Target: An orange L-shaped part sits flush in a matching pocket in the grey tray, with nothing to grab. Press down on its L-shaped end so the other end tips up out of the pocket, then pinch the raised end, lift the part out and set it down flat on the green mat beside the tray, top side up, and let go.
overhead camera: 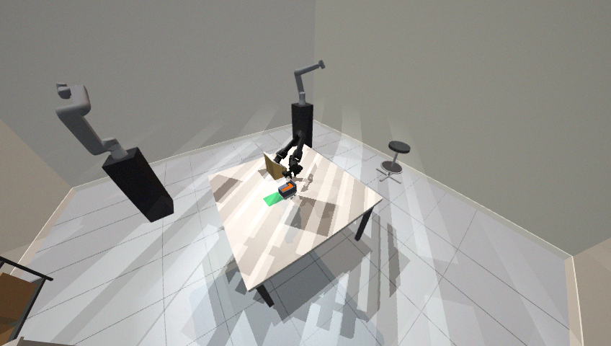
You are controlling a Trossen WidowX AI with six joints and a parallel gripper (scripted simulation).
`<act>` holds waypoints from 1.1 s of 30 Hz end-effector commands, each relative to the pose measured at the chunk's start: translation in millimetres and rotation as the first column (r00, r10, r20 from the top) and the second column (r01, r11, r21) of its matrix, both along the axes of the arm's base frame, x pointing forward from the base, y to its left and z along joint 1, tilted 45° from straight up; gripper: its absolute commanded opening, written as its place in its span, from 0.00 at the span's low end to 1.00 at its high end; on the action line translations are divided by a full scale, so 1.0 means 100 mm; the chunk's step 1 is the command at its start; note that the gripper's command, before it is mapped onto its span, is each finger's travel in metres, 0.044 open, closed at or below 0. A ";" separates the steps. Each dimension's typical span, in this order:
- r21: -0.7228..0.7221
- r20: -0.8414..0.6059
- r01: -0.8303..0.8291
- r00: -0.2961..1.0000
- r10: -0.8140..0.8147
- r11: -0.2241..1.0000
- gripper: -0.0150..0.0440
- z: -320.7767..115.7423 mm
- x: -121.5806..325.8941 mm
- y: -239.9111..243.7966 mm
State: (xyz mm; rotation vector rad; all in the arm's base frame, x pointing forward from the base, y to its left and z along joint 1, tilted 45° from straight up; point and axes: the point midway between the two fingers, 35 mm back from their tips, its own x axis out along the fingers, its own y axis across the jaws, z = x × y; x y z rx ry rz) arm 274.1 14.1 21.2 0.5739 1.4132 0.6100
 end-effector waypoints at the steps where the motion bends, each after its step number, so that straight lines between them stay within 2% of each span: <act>1: 0.012 -0.020 0.001 1.000 0.000 1.000 0.56 -0.21 -0.02 0.21; 6: 0.019 -0.020 0.000 1.000 0.001 1.000 0.56 -0.48 -0.03 0.51; 33: 0.020 -0.020 0.000 1.000 0.001 1.000 0.56 -0.71 -0.01 0.73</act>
